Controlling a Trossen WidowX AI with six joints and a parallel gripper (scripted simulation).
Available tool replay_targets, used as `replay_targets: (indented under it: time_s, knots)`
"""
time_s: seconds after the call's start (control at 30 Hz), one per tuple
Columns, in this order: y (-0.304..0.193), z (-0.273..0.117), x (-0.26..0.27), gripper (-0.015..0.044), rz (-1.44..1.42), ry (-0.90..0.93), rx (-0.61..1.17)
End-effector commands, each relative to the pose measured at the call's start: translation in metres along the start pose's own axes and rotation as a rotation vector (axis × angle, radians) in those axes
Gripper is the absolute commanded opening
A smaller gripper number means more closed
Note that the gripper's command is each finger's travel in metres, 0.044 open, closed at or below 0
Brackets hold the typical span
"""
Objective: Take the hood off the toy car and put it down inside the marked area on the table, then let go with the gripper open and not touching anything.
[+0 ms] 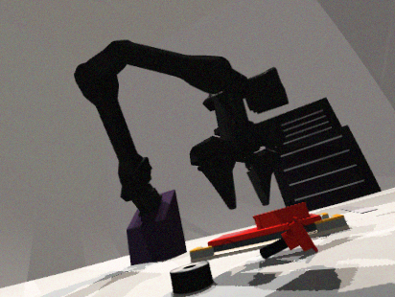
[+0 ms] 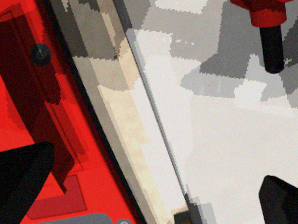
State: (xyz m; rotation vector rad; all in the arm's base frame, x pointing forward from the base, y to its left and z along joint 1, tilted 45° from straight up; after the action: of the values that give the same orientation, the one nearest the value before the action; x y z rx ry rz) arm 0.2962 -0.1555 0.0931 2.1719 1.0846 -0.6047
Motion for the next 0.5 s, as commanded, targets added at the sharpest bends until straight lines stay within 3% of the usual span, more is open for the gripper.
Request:
replay_targets:
  time_s: [0.0,0.17,0.47]
  knots:
    - [-0.009,-0.024,0.053,0.0440,-0.224,0.033,-0.043]
    - [-0.021,-0.043,0.092,0.0440,-0.440,0.044,-0.078]
    - [-0.021,-0.042,0.094,0.0440,-0.459,0.044,-0.081]
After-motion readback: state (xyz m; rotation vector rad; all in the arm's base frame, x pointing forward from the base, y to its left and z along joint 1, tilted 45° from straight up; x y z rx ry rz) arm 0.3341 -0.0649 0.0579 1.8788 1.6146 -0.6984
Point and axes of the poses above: the point midway between the two fingers, 35 mm back from their tips, its own z axis out along the fingers, its own x axis across the jaws, y = z × x, the point moved 1 cm from there along -z, back along the fingers, and after that the axes turned 5 degrees about z, right-handed, at the moved point
